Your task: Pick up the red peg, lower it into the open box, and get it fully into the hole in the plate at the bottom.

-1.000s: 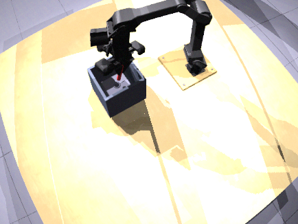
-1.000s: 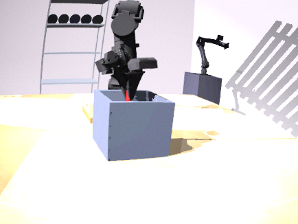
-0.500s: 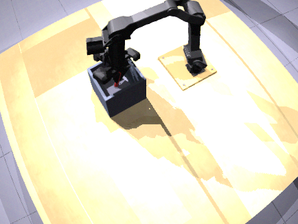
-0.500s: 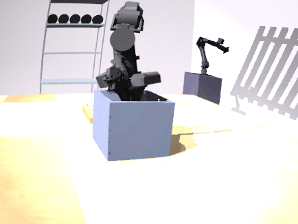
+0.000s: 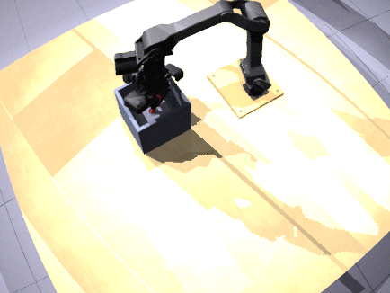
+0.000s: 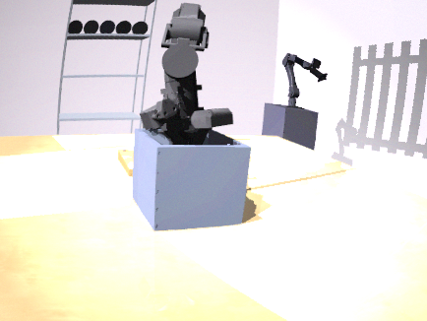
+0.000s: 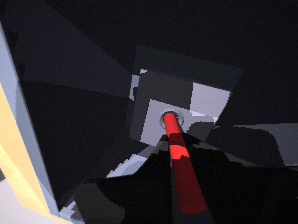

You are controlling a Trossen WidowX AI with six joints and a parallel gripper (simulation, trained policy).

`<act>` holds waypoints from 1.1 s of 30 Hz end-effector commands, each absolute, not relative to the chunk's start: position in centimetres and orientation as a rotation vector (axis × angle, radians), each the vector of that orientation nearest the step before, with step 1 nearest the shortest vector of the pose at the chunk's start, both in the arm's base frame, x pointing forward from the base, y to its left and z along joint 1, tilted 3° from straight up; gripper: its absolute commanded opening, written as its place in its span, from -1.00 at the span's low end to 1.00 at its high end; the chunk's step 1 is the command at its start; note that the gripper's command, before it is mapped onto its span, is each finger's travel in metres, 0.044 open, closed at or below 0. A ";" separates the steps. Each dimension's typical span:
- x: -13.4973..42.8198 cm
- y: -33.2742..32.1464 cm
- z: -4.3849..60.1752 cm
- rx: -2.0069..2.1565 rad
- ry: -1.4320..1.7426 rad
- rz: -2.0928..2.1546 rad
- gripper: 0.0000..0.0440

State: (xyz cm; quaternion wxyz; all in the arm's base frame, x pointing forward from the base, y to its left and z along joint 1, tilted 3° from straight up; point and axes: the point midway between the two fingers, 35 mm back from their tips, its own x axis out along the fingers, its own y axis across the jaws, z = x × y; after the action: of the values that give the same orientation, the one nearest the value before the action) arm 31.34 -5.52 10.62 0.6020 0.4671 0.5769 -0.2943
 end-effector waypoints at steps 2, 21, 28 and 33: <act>31.0 -5.0 7.0 1.052 1.425 -0.653 -0.82; 30.8 -5.5 5.8 1.058 1.508 -0.635 -0.33; 32.3 -6.2 6.7 1.103 1.484 -0.589 -0.32; 33.4 -6.3 7.5 1.130 1.469 -0.547 -0.32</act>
State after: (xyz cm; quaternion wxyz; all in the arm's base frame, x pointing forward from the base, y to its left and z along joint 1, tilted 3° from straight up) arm 31.64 -6.11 10.86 0.5753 0.4821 0.6035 -0.2691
